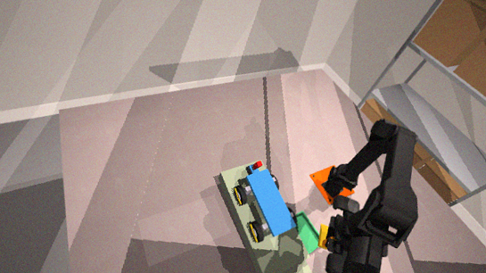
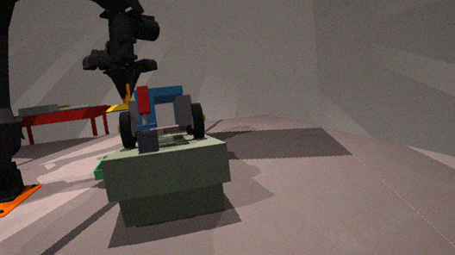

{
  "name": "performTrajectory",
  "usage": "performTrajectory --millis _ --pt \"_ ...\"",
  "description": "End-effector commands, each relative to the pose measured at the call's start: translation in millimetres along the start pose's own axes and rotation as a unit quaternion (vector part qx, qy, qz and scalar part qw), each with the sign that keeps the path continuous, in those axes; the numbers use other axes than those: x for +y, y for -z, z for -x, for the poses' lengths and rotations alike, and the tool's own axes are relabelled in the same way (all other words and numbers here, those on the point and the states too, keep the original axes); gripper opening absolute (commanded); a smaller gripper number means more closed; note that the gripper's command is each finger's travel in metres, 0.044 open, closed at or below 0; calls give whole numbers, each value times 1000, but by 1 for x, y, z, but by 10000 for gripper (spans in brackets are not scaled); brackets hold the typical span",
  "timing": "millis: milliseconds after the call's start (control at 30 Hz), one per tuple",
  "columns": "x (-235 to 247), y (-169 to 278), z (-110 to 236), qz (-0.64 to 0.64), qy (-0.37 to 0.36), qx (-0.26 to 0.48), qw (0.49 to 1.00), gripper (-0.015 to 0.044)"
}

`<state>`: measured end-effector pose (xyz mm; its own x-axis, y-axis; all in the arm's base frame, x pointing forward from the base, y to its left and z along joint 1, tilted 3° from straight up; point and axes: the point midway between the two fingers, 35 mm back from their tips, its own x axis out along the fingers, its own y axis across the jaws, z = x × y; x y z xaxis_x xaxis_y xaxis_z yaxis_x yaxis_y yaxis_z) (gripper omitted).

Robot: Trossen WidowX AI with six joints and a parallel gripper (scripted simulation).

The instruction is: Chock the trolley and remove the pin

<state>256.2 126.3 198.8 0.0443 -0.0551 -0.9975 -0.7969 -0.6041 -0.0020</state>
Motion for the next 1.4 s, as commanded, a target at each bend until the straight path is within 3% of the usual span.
performTrajectory --millis 0,600,1367 --pt "0 -1 0 62 -4 5 998 0" --pt "-2 -2 0 369 -24 15 929 0" --pt "-23 17 -14 371 -24 17 928 0"
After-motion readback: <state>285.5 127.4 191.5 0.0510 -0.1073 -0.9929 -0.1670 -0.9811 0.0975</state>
